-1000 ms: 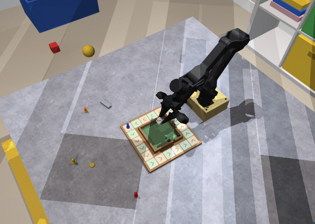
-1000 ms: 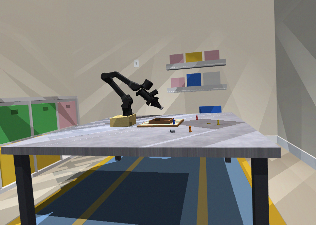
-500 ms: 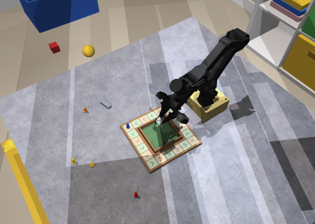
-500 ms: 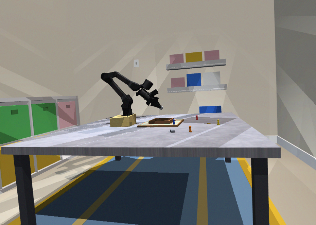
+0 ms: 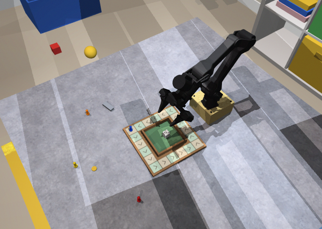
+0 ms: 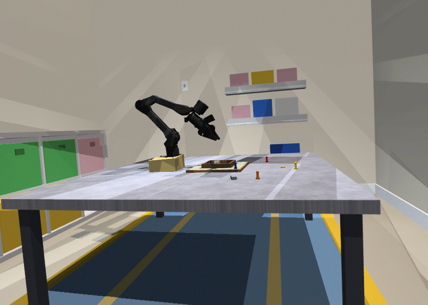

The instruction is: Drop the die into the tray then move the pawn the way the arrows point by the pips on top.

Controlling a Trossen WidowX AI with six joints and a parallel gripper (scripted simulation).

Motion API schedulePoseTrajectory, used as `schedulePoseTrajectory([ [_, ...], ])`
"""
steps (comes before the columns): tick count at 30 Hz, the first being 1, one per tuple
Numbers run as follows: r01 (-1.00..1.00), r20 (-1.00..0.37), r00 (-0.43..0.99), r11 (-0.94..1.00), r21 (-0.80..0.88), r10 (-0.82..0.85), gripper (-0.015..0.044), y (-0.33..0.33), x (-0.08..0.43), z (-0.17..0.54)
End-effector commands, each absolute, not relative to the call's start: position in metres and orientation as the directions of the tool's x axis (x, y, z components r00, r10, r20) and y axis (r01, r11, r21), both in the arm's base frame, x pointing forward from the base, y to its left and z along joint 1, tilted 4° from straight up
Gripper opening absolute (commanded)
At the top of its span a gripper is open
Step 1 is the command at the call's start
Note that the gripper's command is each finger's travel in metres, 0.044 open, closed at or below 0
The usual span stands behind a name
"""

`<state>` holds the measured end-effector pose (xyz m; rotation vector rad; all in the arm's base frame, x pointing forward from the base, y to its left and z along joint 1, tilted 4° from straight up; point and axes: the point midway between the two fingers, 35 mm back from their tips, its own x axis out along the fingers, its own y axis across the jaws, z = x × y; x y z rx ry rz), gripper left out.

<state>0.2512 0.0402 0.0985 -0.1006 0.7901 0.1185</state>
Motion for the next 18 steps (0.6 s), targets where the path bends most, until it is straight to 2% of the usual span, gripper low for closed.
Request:
schedulePoseTrajectory([
  [1, -0.139, -0.799, 0.6, 0.989, -0.046, 0.047, 0.044, 0.04, 0.257, 0.095],
  [7, -0.14, -0.941, 0.337, 0.989, -0.046, 0.004, 0.044, 0.041, 0.265, 0.08],
  [14, -0.136, -0.999, 0.036, 0.99, -0.044, -0.039, 0.044, 0.04, 0.272, 0.061],
  [17, -0.135, -0.999, 0.008, 0.99, -0.044, -0.043, 0.044, 0.04, 0.273, 0.06],
  [18, -0.142, -0.996, 0.079, 0.989, -0.049, -0.038, 0.044, 0.04, 0.272, 0.064],
])
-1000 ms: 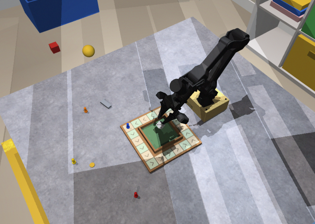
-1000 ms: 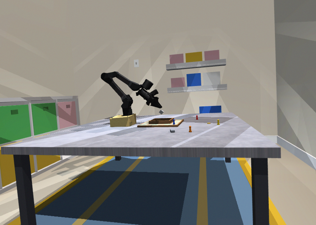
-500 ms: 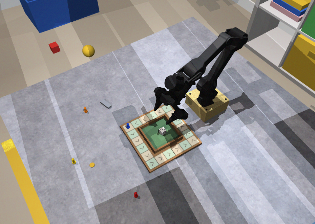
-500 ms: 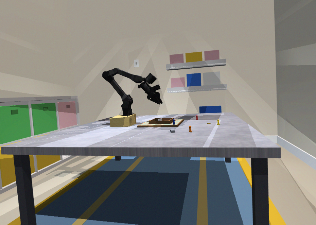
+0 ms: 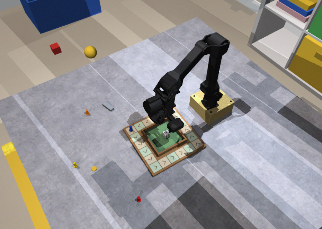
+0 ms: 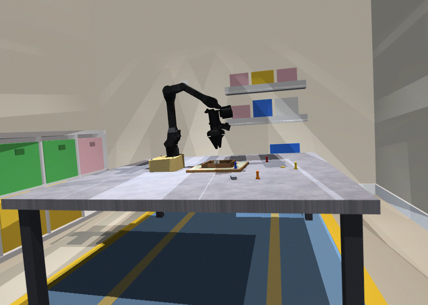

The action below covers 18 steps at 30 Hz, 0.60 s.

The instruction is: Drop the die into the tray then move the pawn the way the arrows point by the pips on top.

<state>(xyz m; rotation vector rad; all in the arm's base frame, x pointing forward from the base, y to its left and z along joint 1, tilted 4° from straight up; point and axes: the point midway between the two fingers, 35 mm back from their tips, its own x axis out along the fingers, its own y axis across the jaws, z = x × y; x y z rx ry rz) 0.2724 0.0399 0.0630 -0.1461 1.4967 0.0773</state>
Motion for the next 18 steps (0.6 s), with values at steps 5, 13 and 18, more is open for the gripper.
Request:
schedulePoseTrajectory([
  [5, -0.152, -0.997, 0.065, 0.987, -0.055, -0.045, 0.0335, 0.027, 0.299, 0.064],
  [13, -0.18, -0.998, 0.016, 0.982, -0.057, -0.055, 0.02, -0.037, 0.377, 0.047],
  [18, -0.192, -0.998, -0.001, 0.98, -0.056, -0.057, 0.02, -0.061, 0.396, 0.037],
])
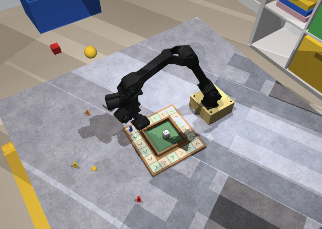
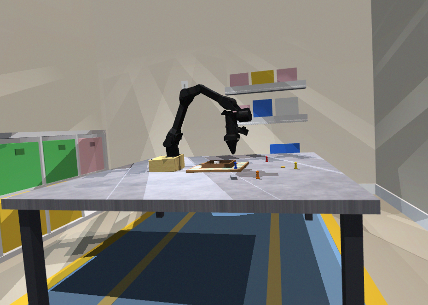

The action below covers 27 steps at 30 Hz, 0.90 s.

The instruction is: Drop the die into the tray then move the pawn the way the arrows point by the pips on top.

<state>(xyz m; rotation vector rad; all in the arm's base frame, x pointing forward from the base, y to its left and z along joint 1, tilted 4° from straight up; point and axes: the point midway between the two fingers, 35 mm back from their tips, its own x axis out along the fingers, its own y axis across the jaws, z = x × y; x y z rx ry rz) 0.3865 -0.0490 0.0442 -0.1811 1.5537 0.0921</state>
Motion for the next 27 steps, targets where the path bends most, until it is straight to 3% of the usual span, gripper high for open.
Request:
schedulePoseTrajectory([
  [1, -0.192, -0.998, -0.001, 0.98, -0.056, -0.057, 0.02, -0.061, 0.396, 0.037],
  [27, -0.192, -0.998, -0.001, 0.98, -0.057, -0.058, 0.02, -0.067, 0.398, 0.001],
])
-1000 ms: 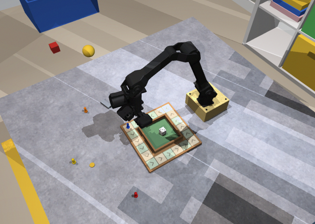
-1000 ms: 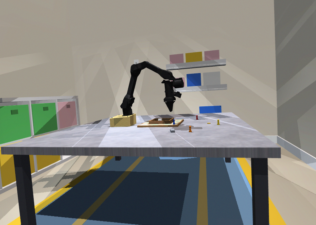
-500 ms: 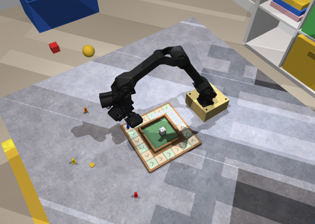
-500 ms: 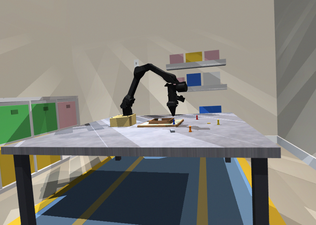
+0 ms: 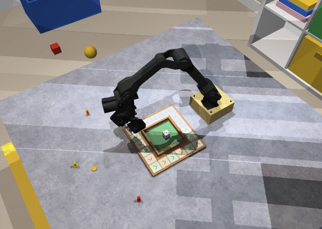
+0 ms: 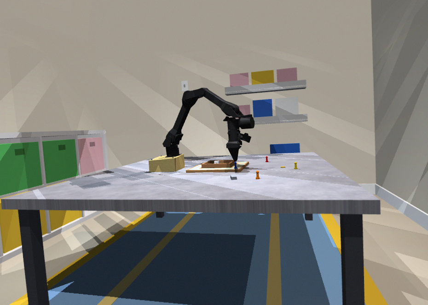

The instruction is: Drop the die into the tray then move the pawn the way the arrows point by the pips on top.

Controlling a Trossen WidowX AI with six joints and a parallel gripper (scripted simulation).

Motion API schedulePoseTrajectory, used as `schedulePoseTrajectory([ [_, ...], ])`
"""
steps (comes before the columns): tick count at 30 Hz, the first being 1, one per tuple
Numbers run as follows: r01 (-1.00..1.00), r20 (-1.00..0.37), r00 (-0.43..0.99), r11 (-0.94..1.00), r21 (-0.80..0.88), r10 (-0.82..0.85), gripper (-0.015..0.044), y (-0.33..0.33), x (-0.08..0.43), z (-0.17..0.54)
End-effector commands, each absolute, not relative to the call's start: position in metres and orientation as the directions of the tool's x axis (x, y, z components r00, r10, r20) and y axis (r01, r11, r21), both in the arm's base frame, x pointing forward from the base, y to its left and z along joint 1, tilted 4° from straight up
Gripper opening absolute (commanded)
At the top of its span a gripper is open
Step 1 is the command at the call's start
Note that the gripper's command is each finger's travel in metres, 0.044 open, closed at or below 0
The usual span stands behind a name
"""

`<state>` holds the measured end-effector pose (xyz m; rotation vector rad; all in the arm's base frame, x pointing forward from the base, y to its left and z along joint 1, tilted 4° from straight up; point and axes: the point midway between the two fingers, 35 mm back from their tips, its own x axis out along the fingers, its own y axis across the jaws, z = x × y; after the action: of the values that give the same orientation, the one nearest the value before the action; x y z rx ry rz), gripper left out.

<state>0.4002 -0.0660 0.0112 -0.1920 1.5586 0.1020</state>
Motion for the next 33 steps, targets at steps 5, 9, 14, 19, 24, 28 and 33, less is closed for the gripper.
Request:
schedulePoseTrajectory([
  [5, -0.192, -0.998, -0.001, 0.98, -0.057, -0.058, 0.02, -0.067, 0.398, -0.007],
  [9, -0.192, -0.998, -0.001, 0.98, -0.057, -0.058, 0.02, -0.068, 0.398, -0.013],
  [14, -0.192, -0.998, -0.002, 0.98, -0.057, -0.058, 0.02, -0.068, 0.397, -0.019],
  [19, -0.192, -0.998, -0.002, 0.98, -0.057, -0.058, 0.0095, -0.068, 0.397, -0.019],
  [24, -0.192, -0.998, -0.002, 0.98, -0.057, -0.058, 0.0023, -0.068, 0.397, -0.019],
  [28, -0.192, -0.998, -0.002, 0.98, -0.057, -0.058, 0.0, -0.068, 0.397, -0.019],
  [33, -0.192, -0.998, -0.001, 0.98, -0.057, -0.058, 0.0, -0.067, 0.399, -0.009],
])
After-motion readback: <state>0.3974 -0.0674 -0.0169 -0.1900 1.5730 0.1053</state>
